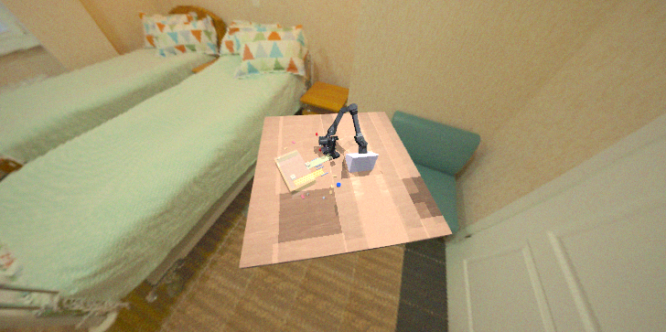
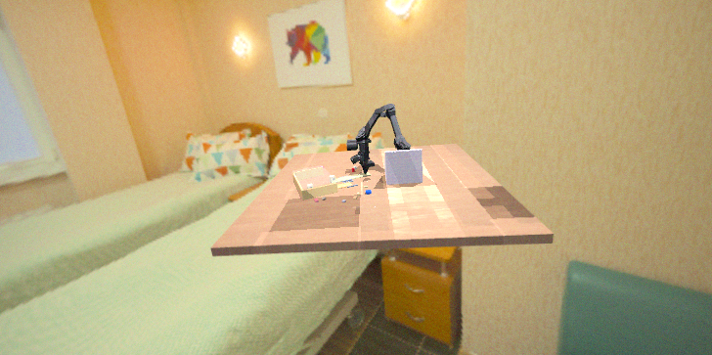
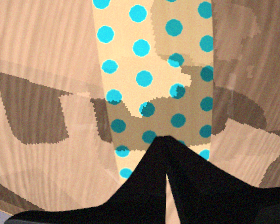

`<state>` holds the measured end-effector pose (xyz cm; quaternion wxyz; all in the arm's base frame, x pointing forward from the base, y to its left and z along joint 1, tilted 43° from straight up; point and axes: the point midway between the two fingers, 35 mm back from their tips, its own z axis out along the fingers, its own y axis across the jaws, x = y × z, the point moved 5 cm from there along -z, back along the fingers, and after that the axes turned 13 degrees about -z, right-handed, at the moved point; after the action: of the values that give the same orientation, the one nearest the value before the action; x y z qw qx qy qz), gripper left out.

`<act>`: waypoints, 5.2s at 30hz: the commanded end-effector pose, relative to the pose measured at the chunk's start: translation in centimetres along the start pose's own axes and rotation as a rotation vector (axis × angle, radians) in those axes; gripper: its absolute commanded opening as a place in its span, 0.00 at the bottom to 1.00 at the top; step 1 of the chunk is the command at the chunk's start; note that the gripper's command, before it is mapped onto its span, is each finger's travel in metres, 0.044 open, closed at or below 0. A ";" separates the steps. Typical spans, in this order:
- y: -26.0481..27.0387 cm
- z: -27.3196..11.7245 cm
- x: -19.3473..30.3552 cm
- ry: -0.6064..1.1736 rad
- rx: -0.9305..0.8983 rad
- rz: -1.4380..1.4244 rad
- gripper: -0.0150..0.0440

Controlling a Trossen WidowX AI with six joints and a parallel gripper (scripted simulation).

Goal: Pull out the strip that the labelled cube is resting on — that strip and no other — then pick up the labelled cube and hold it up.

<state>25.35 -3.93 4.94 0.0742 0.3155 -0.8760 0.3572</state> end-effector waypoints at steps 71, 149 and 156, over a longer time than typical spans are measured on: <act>0.1 -4.1 -0.2 0.023 -0.010 -0.175 0.57; -4.5 -2.7 -17.9 0.015 -0.007 -0.169 0.68; -4.4 -1.6 -17.8 0.016 -0.007 -0.169 0.68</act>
<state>42.10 3.97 3.00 0.1073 0.3813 -0.8498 0.3477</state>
